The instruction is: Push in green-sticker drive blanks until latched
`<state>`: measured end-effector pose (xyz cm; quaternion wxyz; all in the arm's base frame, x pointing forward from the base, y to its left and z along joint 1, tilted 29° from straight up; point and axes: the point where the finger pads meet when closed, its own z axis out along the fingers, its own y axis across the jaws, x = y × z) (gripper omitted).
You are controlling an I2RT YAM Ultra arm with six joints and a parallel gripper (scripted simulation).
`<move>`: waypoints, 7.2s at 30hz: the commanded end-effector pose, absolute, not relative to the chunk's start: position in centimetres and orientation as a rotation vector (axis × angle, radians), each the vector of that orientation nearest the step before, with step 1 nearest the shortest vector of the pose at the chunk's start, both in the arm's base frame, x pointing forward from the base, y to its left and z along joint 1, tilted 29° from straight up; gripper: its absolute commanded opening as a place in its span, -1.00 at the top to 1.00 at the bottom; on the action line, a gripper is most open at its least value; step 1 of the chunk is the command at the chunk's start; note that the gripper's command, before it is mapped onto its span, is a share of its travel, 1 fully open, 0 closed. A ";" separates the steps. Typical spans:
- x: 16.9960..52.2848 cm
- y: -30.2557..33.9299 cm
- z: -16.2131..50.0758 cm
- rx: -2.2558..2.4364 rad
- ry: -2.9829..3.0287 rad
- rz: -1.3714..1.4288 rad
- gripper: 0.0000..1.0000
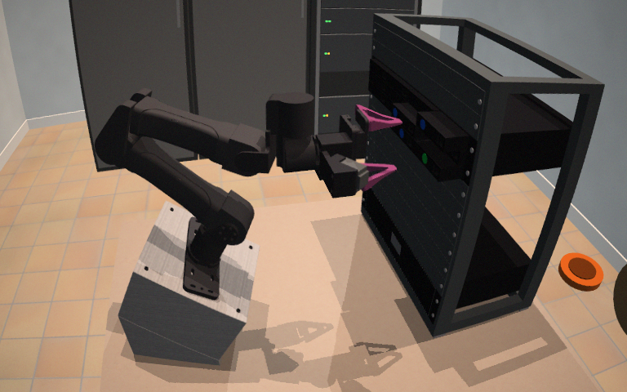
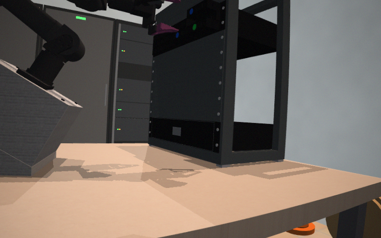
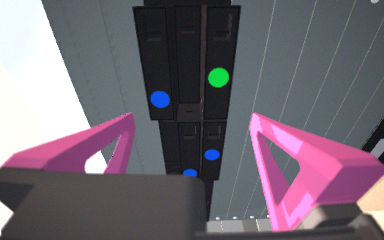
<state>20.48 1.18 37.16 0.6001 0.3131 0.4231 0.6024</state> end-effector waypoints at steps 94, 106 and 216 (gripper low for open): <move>24.2 -0.3 37.9 0.693 0.965 1.398 1.00; 24.6 0.1 39.0 0.669 0.950 1.400 1.00; 28.4 -0.1 40.4 0.696 0.962 1.396 1.00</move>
